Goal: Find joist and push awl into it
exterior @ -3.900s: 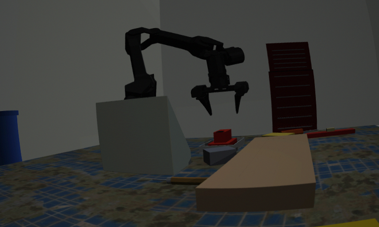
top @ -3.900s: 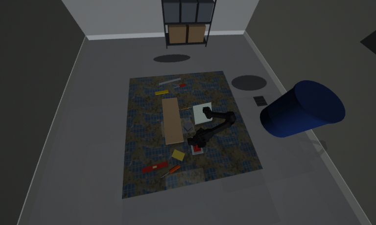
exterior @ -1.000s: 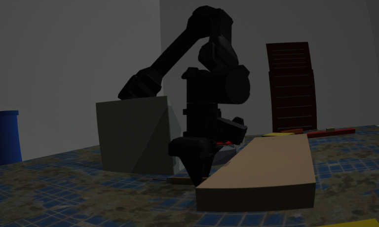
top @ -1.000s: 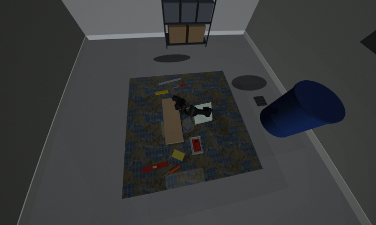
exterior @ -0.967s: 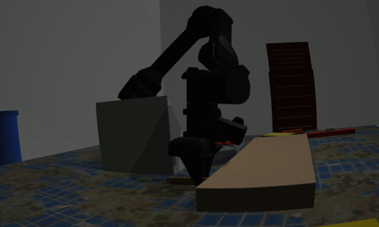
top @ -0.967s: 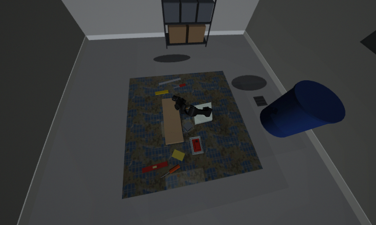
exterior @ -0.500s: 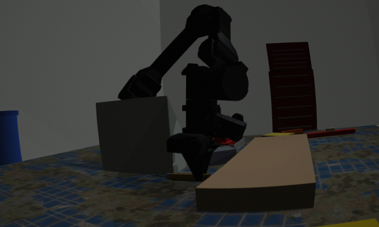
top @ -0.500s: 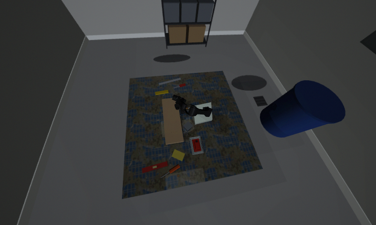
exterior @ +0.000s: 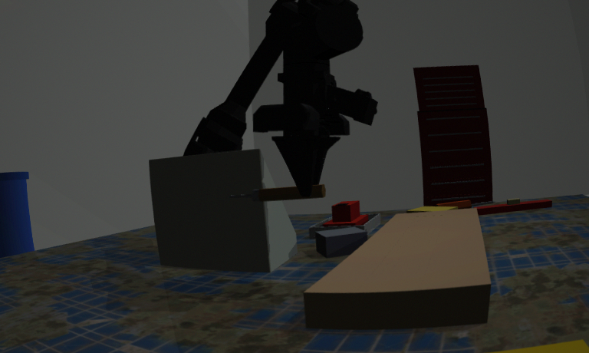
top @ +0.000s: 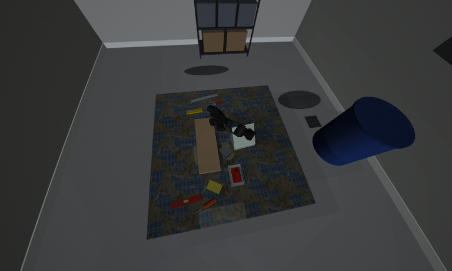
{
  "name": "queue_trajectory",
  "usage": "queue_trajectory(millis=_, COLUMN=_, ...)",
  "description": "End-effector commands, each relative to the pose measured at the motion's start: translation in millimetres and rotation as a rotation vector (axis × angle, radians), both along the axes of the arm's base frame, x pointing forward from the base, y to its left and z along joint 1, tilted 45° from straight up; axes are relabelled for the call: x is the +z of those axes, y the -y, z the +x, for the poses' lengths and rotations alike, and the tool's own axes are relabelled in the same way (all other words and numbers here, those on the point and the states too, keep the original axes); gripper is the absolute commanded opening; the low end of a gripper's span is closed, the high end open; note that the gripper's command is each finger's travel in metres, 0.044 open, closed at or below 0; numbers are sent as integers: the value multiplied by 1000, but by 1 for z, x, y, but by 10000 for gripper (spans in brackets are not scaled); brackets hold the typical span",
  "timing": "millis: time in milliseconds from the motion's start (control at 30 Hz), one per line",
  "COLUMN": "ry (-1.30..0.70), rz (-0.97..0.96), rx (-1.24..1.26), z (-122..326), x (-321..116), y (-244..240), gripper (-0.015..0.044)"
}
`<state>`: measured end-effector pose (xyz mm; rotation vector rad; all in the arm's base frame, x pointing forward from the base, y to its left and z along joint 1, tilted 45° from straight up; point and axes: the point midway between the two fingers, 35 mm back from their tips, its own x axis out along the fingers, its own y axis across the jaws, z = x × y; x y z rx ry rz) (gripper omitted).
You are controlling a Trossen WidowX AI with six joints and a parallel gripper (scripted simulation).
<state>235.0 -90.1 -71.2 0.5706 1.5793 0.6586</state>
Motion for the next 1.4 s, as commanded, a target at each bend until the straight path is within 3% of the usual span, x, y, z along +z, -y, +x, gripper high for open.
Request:
queue_trajectory(millis=0, ry=-3, rz=-6, rx=11, z=-2, x=7, y=6, gripper=0)
queue_trajectory(millis=667, ry=-252, rz=-444, rx=-199, z=-30, x=31, y=16, gripper=0)
queue_trajectory(millis=1367, ry=-318, rz=-936, rx=-674, z=-61, x=61, y=37, gripper=0)
